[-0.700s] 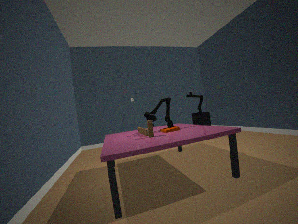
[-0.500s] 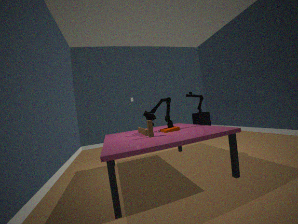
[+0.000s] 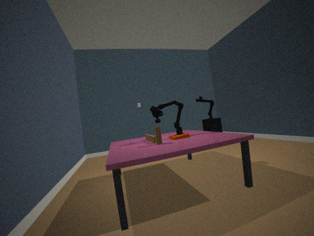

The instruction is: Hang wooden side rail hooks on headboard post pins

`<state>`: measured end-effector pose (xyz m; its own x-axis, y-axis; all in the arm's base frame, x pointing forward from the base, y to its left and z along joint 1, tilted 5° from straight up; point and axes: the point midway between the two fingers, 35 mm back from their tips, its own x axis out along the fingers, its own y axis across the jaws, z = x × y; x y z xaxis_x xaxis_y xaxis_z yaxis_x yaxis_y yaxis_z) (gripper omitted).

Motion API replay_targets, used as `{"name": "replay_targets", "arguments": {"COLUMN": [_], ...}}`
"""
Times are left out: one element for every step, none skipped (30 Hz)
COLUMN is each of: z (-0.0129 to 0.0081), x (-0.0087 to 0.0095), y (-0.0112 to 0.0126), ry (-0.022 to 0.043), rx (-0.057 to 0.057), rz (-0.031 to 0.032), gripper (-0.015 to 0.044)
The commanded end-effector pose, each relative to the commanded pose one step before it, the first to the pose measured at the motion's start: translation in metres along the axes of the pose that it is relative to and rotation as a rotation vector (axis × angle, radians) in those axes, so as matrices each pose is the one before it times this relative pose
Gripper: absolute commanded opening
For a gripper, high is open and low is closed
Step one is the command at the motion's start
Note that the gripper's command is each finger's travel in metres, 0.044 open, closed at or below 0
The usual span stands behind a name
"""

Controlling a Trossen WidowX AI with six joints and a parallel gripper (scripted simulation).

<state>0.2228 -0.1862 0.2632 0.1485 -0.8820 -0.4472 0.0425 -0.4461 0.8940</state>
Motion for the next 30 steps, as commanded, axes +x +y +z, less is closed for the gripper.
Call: {"name": "replay_targets", "arguments": {"z": [-0.02163, -0.01144, -0.01194, -0.0124, -0.0128, -0.01315, -0.01344, -0.01423, -0.01454, -0.01466, -0.01471, -0.01469, -0.01066, -0.01053, -0.01051, -0.01038, -0.01017, -0.01, -0.0098, -0.0095, -0.0092, -0.00888, -0.00856, -0.00819, -0.00781, -0.0074, -0.00692, -0.00641, -0.00593, -0.00541], "x": [-0.00757, -0.00288, -0.00279, -0.00271, -0.00264, -0.00258, -0.00253, -0.00258, -0.00259, -0.00259, -0.00261, -0.00264, -0.00188, -0.00191, -0.00196, -0.00201, -0.00205, -0.00212, -0.00219, -0.00224, -0.00231, -0.00239, -0.00247, -0.00256, -0.00266, -0.00276, -0.00284, -0.00293, -0.00303, -0.00314], "y": [-0.02716, -0.00911, -0.00839, -0.00763, -0.00683, -0.00601, -0.00516, -0.00449, -0.00356, -0.00257, -0.00157, -0.00056, 0.00036, 0.00089, 0.00143, 0.00196, 0.00248, 0.003, 0.00352, 0.004, 0.00448, 0.00495, 0.00542, 0.00586, 0.00629, 0.0067, 0.00705, 0.00736, 0.00768, 0.00798], "ry": [0.12696, 0.05913, 0.05932, 0.0592, 0.05878, 0.05806, 0.05705, 0.05798, 0.05672, 0.05461, 0.05217, 0.04943, 0.03411, 0.03226, 0.03072, 0.0288, 0.02664, 0.02457, 0.02241, 0.01999, 0.01758, 0.01512, 0.01265, 0.01008, 0.00746, 0.0048, 0.0021, -0.0006, -0.00329, -0.00598], "rx": [-0.1729, -0.0773, -0.0779, -0.0784, -0.0789, -0.0794, -0.0799, -0.0836, -0.0848, -0.0852, -0.0856, -0.086, -0.0629, -0.0628, -0.0635, -0.0637, -0.0636, -0.0639, -0.0642, -0.064, -0.064, -0.064, -0.0642, -0.0643, -0.0644, -0.0645, -0.0643, -0.0639, -0.0639, -0.0639], "rz": [-0.02481, -0.00098, 0.00314, 0.00728, 0.01141, 0.01551, 0.01957, 0.02466, 0.02917, 0.03335, 0.03737, 0.04122, 0.03233, 0.03405, 0.03614, 0.03788, 0.0393, 0.04086, 0.04237, 0.0434, 0.04444, 0.04535, 0.04631, 0.047, 0.04762, 0.04809, 0.04815, 0.04796, 0.04792, 0.04769], "gripper": [0.044, 0.044, 0.044, 0.044, 0.044, 0.044, 0.044, 0.044, 0.044, 0.044, 0.044, 0.044, 0.044, 0.044, 0.044, 0.044, 0.044, 0.044, 0.044, 0.044, 0.044, 0.044, 0.044, 0.044, 0.044, 0.044, 0.044, 0.044, 0.044, 0.044]}}
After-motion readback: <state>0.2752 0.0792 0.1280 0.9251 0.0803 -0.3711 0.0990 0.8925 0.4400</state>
